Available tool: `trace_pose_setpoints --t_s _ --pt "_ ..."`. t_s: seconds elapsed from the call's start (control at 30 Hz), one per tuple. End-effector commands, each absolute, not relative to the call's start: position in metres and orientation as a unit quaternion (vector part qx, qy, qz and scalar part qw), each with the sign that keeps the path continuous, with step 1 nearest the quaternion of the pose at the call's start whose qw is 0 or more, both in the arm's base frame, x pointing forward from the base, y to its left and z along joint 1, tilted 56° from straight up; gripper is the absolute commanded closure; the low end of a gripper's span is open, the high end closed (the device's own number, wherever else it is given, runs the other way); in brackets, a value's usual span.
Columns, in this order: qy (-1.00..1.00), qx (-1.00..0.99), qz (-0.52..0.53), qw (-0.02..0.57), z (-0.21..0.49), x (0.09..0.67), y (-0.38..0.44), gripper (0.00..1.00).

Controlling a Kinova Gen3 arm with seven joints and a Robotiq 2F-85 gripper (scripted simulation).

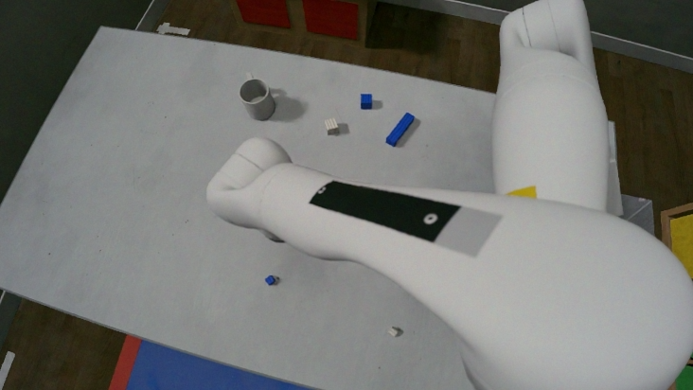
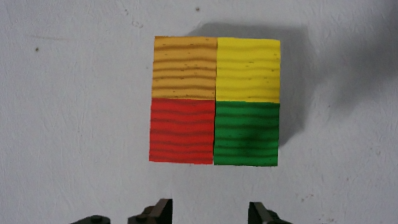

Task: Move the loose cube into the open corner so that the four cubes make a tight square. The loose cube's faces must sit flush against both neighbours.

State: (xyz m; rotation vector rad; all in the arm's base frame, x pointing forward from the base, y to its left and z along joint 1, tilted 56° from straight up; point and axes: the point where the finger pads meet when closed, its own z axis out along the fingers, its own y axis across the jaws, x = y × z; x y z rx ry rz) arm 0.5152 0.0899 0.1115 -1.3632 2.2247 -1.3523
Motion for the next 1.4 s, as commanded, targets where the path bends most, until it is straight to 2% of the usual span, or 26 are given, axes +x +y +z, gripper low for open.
trace_pose_setpoints --t_s 0.0,0.33,0.43,0.8,0.87,1.37 --pt "0.754 -0.461 -0.457 0.101 0.113 0.513 0.091 0.46" --pt "0.73 -0.497 -0.462 0.078 0.109 0.508 0.088 0.46" --pt "0.709 -0.526 -0.466 0.055 0.106 0.501 0.083 0.46" --pt "0.568 -0.675 -0.467 -0.056 0.093 0.476 0.07 0.46" --pt "0.568 -0.675 -0.467 -0.056 0.093 0.476 0.07 0.46" --pt "0.304 -0.826 -0.424 -0.213 0.08 0.441 0.051 0.46"
